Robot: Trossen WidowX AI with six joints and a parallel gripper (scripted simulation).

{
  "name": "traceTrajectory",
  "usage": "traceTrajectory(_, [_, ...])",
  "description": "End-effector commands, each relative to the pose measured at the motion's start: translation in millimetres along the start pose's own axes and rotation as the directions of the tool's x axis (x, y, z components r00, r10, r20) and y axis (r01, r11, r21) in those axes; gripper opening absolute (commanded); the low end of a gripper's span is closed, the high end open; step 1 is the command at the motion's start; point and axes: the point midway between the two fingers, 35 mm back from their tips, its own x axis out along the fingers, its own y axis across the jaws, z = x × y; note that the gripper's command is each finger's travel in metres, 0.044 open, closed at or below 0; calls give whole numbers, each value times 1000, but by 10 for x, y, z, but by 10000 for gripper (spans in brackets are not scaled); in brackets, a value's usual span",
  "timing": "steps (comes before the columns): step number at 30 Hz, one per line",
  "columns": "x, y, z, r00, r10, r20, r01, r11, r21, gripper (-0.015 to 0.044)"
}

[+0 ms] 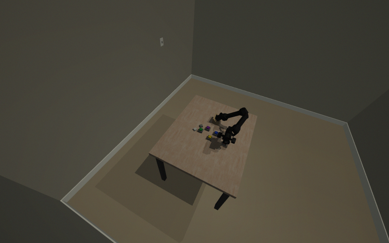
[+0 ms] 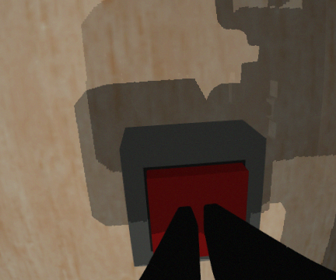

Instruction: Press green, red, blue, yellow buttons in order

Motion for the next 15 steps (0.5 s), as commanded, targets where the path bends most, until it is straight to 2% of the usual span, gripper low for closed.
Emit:
traceTrajectory(1, [6, -3, -7, 1000, -2, -2, 2, 1000, 3, 20])
traceTrajectory(3, [-25, -1, 1, 1000, -1, 0, 1, 1000, 0, 20])
traceTrajectory(6, [-292, -6, -3, 1000, -4, -2, 4, 1000, 4, 20])
traceTrajectory(11, [-395, -8, 2, 1000, -5, -1, 5, 1000, 14, 20])
traceTrajectory(15, [-848, -12, 1, 1000, -4, 10, 3, 998, 70, 20])
